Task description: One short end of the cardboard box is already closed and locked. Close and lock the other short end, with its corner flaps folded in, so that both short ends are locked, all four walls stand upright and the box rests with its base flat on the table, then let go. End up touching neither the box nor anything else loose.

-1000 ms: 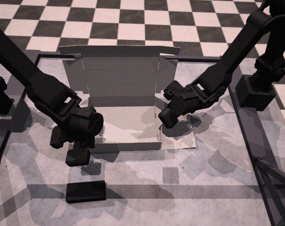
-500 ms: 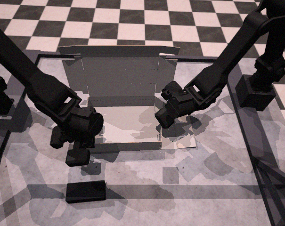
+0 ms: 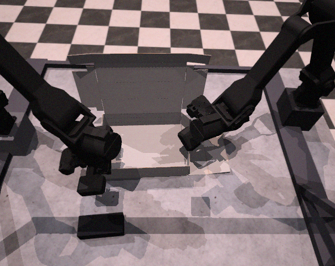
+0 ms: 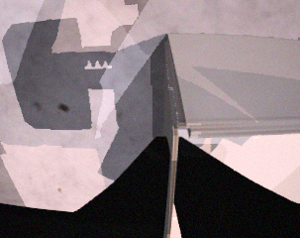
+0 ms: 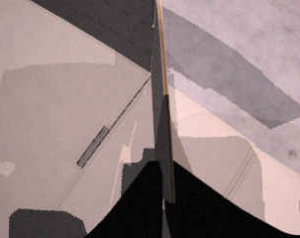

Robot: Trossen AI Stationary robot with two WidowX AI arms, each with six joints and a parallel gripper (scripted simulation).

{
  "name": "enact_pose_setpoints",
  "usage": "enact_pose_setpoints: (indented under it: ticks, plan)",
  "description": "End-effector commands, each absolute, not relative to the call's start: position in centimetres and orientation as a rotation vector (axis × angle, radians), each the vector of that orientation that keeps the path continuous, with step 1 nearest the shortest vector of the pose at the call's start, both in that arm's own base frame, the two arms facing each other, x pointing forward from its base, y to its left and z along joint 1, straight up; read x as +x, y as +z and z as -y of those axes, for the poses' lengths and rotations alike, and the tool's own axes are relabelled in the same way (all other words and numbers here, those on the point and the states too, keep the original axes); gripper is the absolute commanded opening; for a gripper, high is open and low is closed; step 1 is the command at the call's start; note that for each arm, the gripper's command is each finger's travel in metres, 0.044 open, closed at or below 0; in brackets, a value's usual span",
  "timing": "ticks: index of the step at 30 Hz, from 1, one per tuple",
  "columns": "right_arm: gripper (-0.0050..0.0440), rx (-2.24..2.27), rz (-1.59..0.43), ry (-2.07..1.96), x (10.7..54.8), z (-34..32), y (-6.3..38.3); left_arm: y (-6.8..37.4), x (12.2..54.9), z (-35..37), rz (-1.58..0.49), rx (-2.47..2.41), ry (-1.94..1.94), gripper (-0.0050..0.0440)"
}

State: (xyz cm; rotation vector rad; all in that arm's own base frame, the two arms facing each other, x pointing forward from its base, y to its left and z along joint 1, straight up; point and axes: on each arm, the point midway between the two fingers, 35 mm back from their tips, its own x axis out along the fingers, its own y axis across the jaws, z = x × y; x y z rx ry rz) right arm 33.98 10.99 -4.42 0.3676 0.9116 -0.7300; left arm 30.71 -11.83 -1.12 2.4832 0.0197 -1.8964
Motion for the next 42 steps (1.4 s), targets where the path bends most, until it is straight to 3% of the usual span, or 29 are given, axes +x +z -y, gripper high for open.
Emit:
enact_pose_setpoints:
  ticks: [1, 42]
  plan:
    - [0.0, 0.404, -0.899, -0.722, 34.8, -11.5, -3.7, -0.6, 31.1, 12.0, -0.01, 2.499, -1.869, 0.0004]
    - [0.0, 0.609, -0.923, -0.989, 37.0, -11.9, -3.4, -0.6, 31.1, 12.0, -0.009, 2.5, -1.87, 0.0004]
